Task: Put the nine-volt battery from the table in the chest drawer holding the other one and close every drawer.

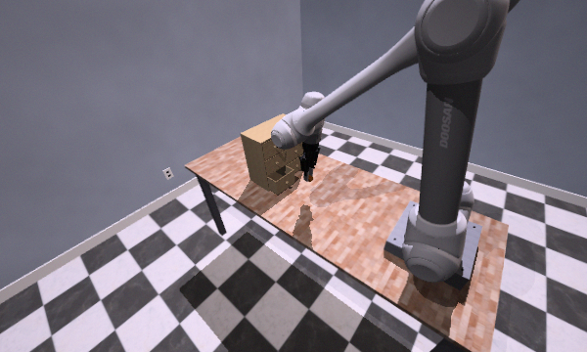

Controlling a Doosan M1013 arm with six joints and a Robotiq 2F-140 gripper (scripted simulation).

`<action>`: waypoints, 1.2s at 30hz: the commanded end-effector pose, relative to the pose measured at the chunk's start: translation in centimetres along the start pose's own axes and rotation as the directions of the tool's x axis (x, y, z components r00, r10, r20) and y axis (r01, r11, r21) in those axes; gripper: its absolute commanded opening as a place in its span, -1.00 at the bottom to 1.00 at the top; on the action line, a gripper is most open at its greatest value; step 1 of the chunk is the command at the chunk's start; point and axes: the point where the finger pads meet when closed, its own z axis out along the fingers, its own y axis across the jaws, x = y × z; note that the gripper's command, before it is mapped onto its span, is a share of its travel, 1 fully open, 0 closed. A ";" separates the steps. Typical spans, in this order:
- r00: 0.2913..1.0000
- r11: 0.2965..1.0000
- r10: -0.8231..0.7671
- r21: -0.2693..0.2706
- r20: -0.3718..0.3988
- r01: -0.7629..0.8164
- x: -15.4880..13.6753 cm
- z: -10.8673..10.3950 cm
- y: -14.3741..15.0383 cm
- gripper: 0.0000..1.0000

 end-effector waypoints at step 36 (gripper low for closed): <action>0.866 1.000 0.000 -0.004 -0.501 -0.003 -1.0 0.6 0.1 -0.73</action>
